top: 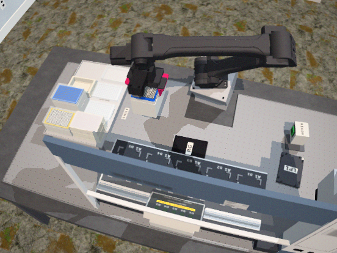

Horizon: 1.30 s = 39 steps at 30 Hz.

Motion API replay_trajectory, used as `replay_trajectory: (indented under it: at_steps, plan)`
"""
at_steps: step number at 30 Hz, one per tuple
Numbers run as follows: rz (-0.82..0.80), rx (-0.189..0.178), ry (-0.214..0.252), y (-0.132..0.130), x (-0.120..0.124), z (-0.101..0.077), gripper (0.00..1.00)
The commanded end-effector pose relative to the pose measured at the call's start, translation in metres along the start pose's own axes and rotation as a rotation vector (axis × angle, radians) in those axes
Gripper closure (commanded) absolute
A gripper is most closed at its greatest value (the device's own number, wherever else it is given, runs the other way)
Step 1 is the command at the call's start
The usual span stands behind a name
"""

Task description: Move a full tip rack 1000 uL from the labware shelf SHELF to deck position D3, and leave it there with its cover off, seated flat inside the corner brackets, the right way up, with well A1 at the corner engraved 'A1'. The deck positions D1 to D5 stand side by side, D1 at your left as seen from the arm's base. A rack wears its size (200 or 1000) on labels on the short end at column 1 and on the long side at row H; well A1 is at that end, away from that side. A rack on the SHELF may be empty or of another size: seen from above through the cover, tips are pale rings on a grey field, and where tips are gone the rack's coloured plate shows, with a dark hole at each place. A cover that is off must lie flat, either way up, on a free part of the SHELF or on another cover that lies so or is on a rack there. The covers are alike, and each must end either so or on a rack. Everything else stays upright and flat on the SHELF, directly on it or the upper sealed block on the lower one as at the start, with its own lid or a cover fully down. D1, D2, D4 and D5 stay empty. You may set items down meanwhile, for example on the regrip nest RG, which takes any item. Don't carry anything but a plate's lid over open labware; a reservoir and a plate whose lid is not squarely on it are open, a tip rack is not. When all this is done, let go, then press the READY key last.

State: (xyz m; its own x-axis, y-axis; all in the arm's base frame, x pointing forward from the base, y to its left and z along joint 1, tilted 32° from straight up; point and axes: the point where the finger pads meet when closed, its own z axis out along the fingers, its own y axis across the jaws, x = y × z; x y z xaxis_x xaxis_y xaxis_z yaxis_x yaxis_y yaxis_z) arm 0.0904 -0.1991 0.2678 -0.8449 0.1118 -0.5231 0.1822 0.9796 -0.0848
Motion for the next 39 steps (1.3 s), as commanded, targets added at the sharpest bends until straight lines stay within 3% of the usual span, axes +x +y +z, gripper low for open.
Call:
replay_trajectory:
  at_steps: [1,15,25,32,34,37,39]
  plan:
    - [0.018,-0.001,-0.002,0.01,-0.003,-0.003,1.0]
    - [0.018,-0.002,-0.002,0.08,-0.002,-0.003,1.0]
    - [0.008,0.015,-0.018,0.115,-0.006,-0.003,1.0]
    - [0.016,0.007,-0.032,0.15,-0.007,-0.005,1.0]
    - [0.016,0.007,-0.032,0.15,-0.007,-0.005,1.0]
    - [0.022,-0.004,-0.026,0.165,-0.008,-0.003,1.0]
    - [0.02,-0.004,0.006,0.175,-0.003,-0.002,1.0]
